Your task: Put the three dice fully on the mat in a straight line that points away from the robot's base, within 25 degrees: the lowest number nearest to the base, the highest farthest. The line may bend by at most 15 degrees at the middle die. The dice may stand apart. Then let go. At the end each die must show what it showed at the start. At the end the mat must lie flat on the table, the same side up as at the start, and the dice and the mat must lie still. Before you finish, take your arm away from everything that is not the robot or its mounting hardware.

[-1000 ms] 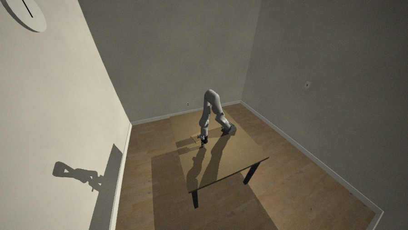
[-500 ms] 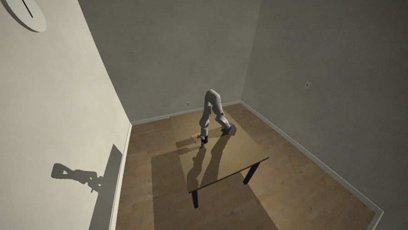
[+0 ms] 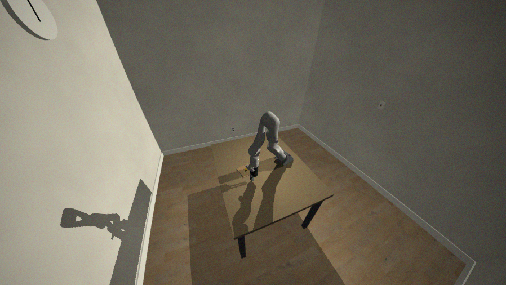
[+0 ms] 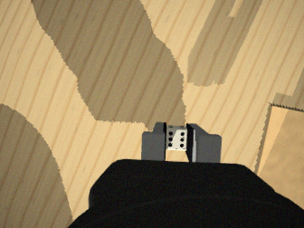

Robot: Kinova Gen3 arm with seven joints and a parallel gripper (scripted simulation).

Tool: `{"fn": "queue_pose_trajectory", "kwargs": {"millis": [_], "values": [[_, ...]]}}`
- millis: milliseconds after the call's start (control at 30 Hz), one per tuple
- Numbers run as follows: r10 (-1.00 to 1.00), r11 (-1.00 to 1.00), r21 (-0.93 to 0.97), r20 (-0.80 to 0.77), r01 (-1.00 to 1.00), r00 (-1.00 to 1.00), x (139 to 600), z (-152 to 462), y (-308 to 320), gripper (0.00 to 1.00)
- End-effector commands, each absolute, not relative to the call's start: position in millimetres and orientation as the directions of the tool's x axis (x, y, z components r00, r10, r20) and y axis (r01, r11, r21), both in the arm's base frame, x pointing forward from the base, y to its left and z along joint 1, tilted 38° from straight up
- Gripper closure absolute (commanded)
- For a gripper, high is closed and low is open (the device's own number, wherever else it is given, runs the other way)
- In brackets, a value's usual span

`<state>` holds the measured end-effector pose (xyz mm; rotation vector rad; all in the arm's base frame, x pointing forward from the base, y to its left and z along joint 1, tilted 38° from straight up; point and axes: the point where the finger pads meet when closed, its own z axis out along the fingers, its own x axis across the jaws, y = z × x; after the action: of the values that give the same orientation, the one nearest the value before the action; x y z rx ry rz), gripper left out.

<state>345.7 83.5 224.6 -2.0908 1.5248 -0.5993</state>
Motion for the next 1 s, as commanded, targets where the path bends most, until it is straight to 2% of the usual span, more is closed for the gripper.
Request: {"fn": "queue_pose_trajectory", "kwargs": {"millis": [0,967], "values": [[-0.957,-0.262,-0.616,0.065,-0.743,0.284,345,229,83,0.66],[-0.957,-0.262,-0.616,0.065,-0.743,0.284,309,276,75,0.66]]}}
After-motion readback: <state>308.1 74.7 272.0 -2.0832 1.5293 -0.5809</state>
